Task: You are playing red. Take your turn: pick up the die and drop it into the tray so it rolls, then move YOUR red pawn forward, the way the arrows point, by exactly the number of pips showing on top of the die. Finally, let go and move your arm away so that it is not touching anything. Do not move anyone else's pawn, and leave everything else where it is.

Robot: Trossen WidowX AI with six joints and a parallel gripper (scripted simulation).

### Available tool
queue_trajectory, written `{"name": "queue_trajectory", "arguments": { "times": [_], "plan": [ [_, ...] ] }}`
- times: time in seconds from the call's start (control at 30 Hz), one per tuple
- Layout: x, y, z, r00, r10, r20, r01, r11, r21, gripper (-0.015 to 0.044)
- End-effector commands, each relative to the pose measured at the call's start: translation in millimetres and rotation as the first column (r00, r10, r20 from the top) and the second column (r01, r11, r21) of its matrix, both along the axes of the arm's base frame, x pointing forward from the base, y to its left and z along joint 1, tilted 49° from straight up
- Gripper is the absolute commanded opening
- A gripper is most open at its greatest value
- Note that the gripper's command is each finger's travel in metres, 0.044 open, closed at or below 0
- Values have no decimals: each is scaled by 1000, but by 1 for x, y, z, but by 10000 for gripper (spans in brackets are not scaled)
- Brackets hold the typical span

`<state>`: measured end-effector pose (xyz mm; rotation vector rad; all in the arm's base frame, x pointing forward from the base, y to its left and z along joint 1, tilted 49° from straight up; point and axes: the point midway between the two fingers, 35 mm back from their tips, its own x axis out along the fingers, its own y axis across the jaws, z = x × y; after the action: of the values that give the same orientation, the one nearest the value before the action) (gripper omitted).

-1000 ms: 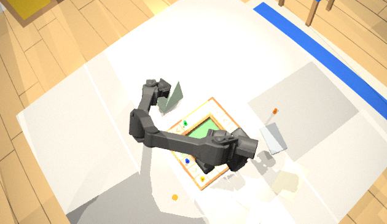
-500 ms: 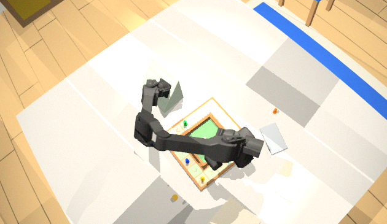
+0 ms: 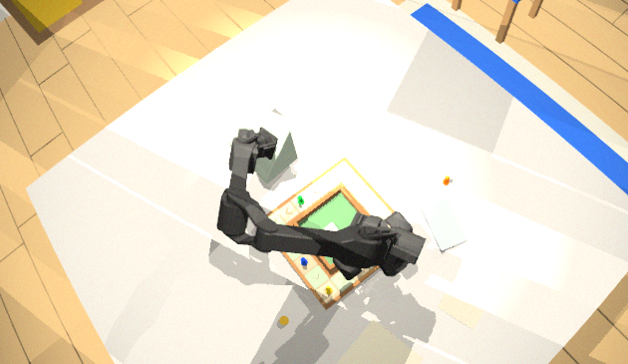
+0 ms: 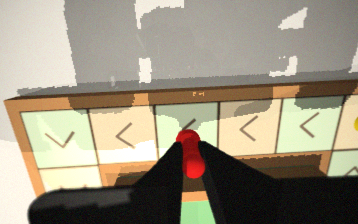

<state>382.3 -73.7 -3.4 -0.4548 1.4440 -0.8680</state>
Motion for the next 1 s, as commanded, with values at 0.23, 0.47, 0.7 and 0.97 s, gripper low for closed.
{"name": "queue_trajectory", "arguments": {
  "times": [0.23,0.47,0.7,0.97],
  "plan": [
    [-3,-14,-11,1000,4,-8,-4,1000,-7,0],
    [-1,-9,-8,1000,1,0,-1,1000,-1,157],
    [3,21,17,1000,3,-6,-3,1000,-2,341],
    [-4,37,27,1000,7,-10,-7,1000,1,440]
  ]
}}
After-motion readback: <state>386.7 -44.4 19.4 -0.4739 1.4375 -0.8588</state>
